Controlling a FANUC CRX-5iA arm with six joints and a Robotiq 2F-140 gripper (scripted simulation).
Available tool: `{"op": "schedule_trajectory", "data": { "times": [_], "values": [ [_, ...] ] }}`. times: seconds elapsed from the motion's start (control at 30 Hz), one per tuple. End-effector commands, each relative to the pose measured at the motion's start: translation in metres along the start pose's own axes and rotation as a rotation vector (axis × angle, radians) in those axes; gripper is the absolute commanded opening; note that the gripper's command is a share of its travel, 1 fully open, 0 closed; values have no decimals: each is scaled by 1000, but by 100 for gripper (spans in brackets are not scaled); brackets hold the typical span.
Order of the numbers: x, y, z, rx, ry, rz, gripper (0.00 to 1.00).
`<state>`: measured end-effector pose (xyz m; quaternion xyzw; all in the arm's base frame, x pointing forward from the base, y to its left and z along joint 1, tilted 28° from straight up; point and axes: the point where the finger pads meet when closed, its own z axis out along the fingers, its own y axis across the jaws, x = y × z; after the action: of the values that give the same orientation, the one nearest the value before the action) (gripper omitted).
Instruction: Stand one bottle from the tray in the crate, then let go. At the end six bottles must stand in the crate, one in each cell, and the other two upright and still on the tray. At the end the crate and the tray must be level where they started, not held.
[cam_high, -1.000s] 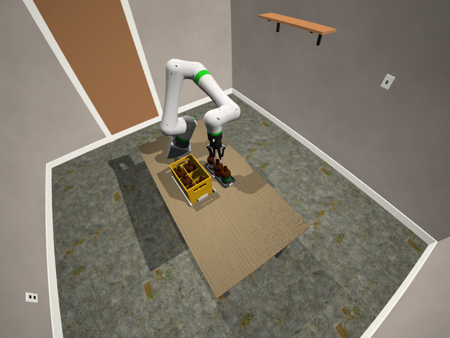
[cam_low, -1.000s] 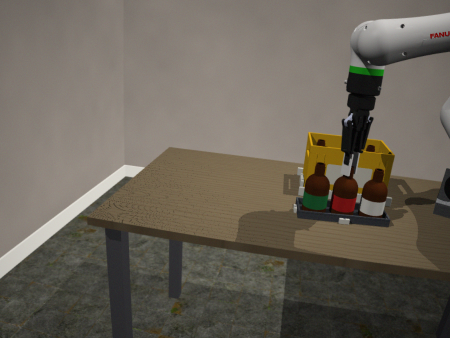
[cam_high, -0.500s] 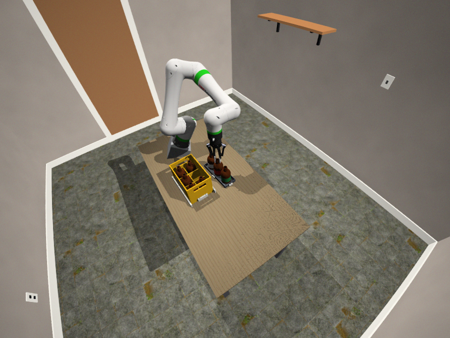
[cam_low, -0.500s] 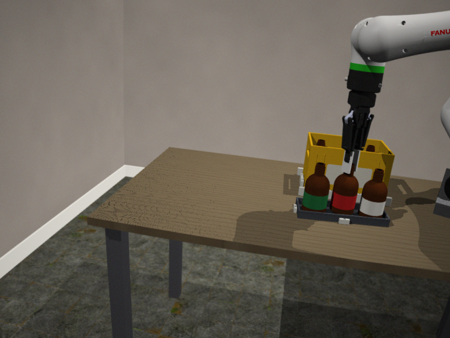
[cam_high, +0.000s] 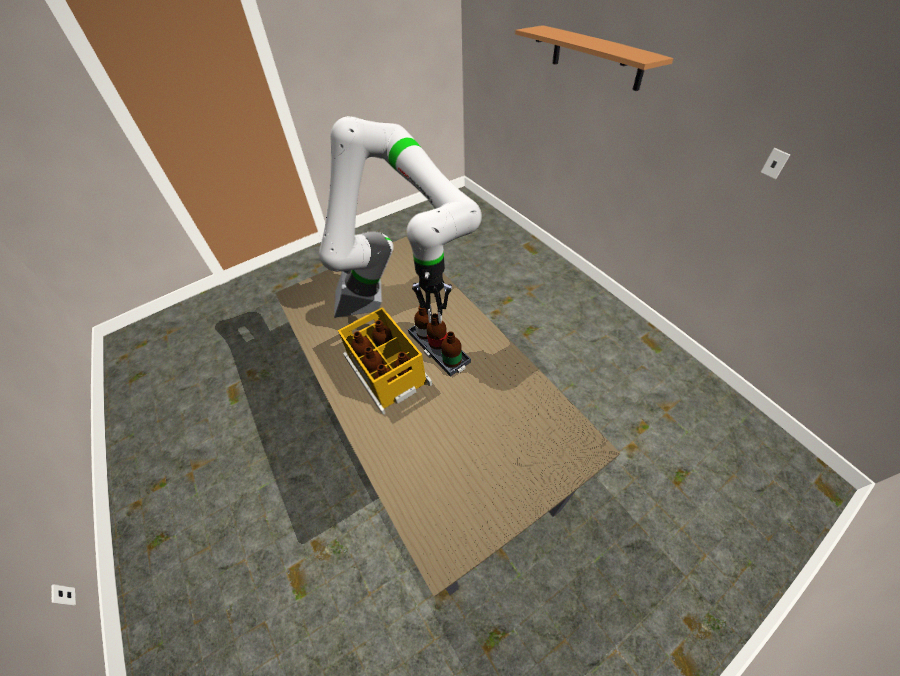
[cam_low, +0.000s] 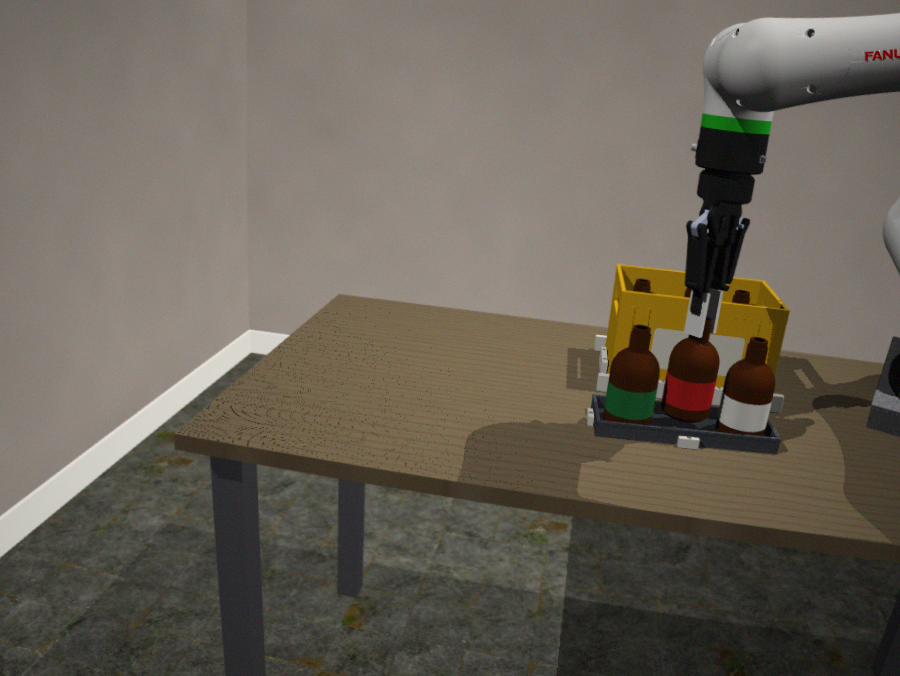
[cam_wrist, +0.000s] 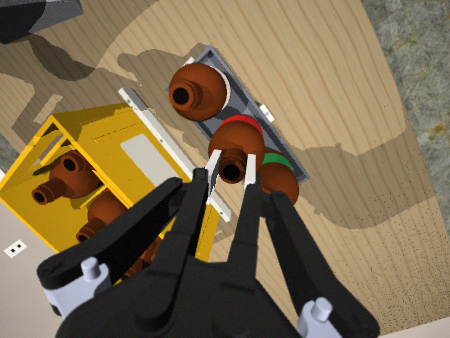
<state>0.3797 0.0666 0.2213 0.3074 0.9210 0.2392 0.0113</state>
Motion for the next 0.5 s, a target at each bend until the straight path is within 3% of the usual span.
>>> {"op": "schedule_trajectory", "data": {
  "times": [0.0, 0.47],
  "values": [
    [0, 0, -3, 0, 0, 0, 0],
    [0, 1, -14, 0, 0, 0, 0]
  ]
}}
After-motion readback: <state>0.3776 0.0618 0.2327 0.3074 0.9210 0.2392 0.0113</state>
